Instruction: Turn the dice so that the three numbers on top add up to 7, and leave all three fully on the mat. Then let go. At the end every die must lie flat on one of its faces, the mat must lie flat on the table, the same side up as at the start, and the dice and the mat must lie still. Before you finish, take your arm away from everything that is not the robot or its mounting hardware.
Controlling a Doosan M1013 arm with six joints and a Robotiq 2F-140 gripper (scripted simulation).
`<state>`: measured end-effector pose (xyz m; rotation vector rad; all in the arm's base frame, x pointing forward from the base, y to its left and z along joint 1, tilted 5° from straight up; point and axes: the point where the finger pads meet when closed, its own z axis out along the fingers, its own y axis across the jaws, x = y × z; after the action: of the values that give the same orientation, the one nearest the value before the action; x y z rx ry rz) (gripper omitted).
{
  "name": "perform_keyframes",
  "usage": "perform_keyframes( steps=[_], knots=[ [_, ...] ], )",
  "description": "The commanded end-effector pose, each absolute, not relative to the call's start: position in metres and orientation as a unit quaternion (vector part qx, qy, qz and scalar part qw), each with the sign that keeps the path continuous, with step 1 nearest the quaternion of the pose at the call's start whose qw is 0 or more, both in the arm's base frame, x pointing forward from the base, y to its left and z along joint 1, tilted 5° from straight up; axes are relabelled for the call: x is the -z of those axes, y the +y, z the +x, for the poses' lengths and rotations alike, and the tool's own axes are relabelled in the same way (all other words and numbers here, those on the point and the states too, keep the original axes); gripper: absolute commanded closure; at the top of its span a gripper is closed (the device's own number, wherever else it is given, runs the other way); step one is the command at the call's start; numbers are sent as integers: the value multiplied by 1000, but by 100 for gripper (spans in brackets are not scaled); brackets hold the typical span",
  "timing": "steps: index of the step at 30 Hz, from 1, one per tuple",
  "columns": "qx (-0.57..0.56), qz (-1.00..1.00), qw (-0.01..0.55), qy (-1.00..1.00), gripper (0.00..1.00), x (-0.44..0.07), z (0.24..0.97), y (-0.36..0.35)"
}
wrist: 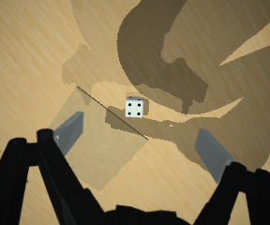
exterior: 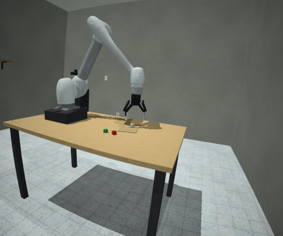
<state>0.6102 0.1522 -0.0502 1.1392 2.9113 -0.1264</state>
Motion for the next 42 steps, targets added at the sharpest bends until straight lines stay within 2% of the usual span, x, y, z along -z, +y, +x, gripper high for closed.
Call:
perform_keyframes(
  steps=[1,16,42],
  knots=[
    [42,365,3,930,0,47,609,153],
    [42,365,3,930,0,-34,611,160],
    [42,365,3,930,0,-38,611,160]
  ],
)
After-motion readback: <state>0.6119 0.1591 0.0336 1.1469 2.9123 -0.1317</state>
